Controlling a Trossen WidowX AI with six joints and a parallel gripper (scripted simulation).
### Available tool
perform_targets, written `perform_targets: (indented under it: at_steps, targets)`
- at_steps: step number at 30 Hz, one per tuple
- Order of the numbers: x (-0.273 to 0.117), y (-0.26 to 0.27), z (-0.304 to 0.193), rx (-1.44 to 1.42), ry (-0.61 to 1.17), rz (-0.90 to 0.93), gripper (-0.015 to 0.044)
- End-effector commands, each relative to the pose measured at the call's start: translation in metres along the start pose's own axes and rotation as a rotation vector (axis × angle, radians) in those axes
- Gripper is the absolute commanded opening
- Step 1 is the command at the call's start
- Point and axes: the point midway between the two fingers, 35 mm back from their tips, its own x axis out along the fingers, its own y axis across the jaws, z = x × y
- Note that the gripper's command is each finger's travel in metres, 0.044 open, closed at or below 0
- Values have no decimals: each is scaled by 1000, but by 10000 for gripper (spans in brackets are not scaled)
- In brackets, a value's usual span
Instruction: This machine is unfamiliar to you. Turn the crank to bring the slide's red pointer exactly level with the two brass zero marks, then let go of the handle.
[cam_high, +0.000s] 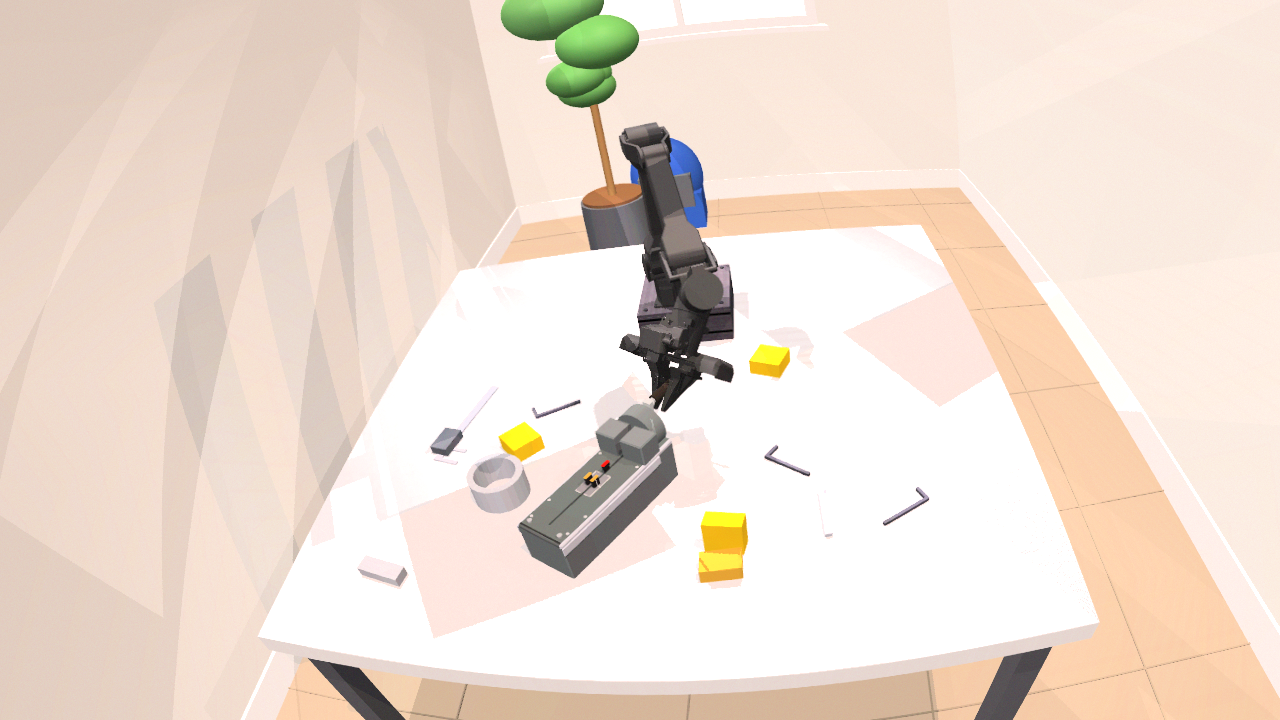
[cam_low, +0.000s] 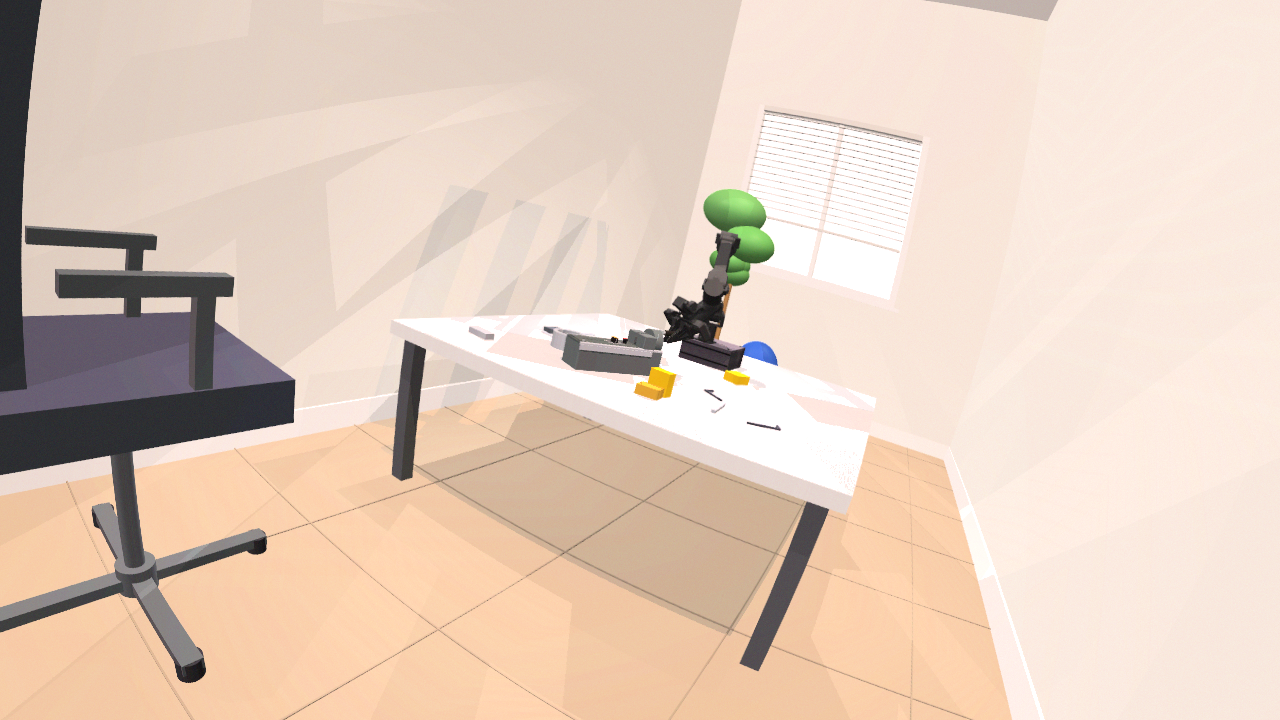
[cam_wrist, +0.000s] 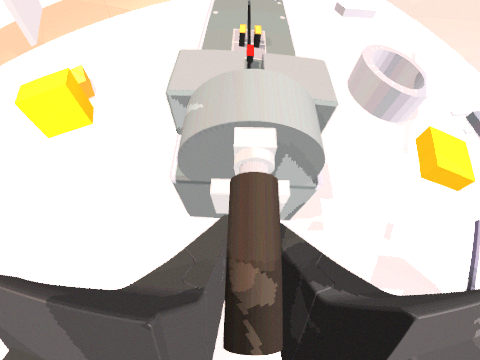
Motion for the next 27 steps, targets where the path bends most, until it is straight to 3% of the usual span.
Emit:
perform_targets:
  at_steps: [1,27]
  targets:
    - [0,9,0,0,2,21,0]
    - [15,29,-17,2,2,22,0]
